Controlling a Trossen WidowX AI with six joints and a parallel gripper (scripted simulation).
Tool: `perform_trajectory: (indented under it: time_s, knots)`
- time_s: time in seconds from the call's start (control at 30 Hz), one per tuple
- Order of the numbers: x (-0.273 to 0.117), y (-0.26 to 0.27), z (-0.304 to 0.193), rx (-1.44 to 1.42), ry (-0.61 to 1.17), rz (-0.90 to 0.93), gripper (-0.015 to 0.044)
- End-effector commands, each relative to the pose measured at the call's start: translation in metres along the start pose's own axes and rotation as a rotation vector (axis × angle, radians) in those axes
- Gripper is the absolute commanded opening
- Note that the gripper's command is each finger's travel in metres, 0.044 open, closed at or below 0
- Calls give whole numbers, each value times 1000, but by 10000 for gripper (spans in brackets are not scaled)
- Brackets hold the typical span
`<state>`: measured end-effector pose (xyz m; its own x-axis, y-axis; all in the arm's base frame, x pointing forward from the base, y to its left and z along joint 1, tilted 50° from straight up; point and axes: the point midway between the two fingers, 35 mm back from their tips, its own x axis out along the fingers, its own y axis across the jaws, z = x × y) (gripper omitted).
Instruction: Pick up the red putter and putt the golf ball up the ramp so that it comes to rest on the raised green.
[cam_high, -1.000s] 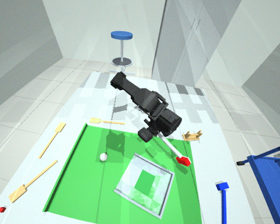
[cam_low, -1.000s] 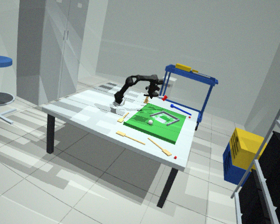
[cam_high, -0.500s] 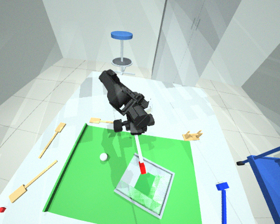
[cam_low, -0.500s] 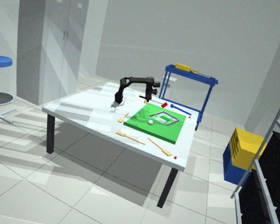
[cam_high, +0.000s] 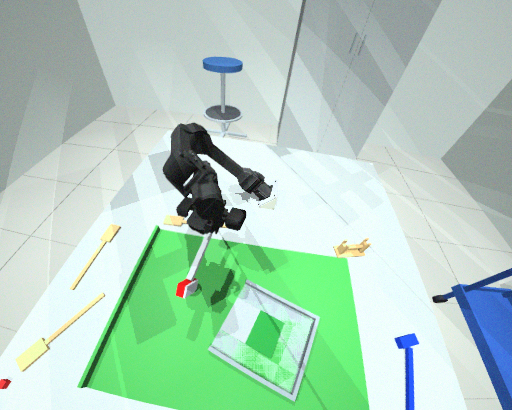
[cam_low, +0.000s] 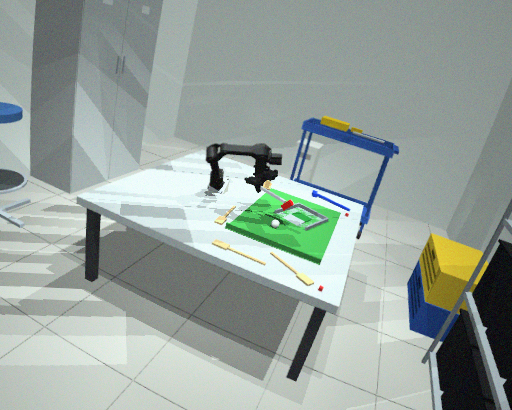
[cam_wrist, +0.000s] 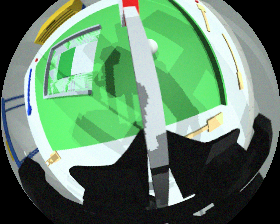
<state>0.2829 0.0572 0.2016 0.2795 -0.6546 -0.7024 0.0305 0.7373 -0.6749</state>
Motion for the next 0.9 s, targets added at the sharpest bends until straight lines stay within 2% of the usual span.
perform_trajectory:
  time_s: [0.0,0.17,0.33,0.63,0.87]
  knots:
    - [-1,-25,-8,118,-15,-26,0]
    - [-1,-48,-16,230,-22,-51,0]
    - [4,-48,-16,225,-8,-60,0]
    - [38,-50,-17,186,105,-119,0]
    - [44,-51,-17,185,108,-119,0]
